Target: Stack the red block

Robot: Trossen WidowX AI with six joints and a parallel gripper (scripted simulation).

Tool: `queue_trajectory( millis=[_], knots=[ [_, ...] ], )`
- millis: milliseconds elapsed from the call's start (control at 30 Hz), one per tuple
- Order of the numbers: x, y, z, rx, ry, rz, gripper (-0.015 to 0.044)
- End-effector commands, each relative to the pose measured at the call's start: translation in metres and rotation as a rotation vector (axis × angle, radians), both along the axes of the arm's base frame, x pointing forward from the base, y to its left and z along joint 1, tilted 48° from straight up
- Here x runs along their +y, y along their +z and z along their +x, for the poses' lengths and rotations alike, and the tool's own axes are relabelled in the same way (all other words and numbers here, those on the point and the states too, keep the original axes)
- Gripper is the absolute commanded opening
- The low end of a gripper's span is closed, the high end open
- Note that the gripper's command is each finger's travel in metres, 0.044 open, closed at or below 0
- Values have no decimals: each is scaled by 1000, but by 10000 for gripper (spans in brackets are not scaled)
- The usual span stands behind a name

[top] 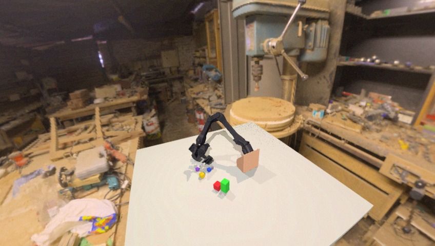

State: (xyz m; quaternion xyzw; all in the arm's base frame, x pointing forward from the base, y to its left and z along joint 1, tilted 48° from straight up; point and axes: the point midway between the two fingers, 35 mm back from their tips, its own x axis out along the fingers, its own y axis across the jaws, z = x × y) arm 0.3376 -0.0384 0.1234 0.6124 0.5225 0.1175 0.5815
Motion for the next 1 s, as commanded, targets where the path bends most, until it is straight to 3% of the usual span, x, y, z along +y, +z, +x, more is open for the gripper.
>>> queue_trajectory(
  millis=[0,133,467,967],
  knots=[
    [1,0,0,-4,6,-5,426],
    [23,-5,2,-24,93,-87,440],
    [63,-60,-10,367,138,-260,440],
    [104,-129,-46,806,53,-810,440]
  ],
)
